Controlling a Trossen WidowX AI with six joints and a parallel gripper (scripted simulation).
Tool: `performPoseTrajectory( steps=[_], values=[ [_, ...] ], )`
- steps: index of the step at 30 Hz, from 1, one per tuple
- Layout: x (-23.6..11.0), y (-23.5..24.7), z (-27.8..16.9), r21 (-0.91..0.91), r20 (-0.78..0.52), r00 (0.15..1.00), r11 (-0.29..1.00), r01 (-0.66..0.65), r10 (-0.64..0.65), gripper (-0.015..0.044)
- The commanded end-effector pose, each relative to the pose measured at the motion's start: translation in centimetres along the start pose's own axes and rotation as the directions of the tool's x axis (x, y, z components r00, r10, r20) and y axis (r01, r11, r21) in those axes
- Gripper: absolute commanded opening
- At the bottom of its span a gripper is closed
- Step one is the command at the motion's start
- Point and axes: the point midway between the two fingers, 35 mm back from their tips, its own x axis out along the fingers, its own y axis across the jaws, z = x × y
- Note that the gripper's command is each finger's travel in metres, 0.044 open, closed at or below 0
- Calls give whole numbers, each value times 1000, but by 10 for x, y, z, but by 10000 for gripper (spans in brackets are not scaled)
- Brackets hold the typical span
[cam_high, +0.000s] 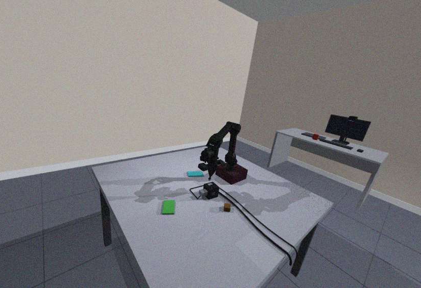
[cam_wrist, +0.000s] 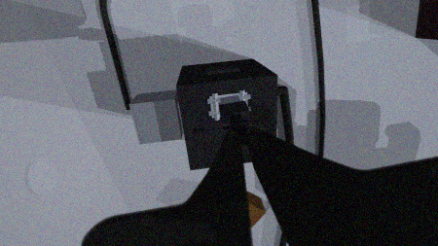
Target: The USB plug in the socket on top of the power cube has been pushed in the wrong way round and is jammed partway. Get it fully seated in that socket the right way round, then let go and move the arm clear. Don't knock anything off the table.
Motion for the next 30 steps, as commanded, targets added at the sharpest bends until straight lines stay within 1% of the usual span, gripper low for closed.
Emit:
performPoseTrajectory(
  steps=[1,30],
  values=[
    [0,0,0,6,0,1000,1000,1,-1,0],
    [3,0,-2,12,-14,1000,1000,0,0,0]
  ],
)
